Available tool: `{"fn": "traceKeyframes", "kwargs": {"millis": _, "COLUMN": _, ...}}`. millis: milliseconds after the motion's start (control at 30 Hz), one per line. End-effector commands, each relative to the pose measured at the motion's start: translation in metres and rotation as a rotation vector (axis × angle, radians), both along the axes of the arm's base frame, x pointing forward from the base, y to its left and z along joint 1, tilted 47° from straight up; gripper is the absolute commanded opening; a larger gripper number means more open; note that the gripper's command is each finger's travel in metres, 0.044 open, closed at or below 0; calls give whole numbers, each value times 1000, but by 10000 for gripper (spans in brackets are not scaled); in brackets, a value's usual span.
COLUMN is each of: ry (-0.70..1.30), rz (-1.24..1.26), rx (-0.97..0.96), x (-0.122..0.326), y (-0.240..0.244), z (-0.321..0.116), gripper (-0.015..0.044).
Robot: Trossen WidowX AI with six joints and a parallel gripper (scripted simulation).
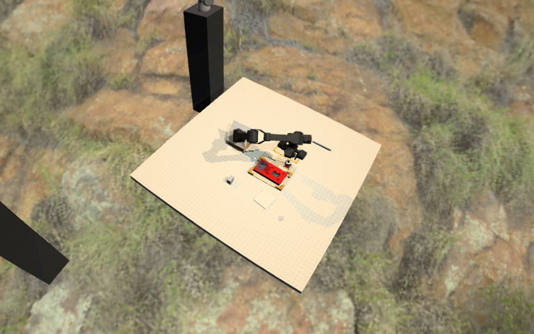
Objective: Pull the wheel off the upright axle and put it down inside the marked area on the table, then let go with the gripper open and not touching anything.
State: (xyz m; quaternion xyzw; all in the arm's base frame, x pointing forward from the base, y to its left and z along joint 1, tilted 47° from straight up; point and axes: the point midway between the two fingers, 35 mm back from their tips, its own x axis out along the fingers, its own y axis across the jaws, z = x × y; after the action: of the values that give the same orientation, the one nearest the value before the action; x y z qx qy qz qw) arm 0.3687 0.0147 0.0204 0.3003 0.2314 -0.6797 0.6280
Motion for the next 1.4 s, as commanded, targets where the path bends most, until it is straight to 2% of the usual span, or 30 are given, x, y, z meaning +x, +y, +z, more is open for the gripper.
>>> {"fn": "traceKeyframes", "kwargs": {"millis": 0, "ry": 12, "rz": 0, "rx": -6, "x": -3, "y": -16, "z": -15, "gripper": 300}}
{"fn": "traceKeyframes", "kwargs": {"millis": 433, "ry": 12, "rz": -1, "rx": -10, "x": -8, "y": -45, "z": -42, "gripper": 300}}
{"fn": "traceKeyframes", "kwargs": {"millis": 533, "ry": 8, "rz": -10, "rx": -6, "x": -7, "y": -44, "z": -39, "gripper": 221}}
{"fn": "traceKeyframes", "kwargs": {"millis": 833, "ry": 8, "rz": -10, "rx": -6, "x": -7, "y": -44, "z": -39, "gripper": 161}}
{"fn": "traceKeyframes", "kwargs": {"millis": 1033, "ry": 8, "rz": -10, "rx": -6, "x": -7, "y": -43, "z": -39, "gripper": 4}}
{"fn": "traceKeyframes", "kwargs": {"millis": 1367, "ry": 8, "rz": -9, "rx": -6, "x": -6, "y": -41, "z": -36, "gripper": 0}}
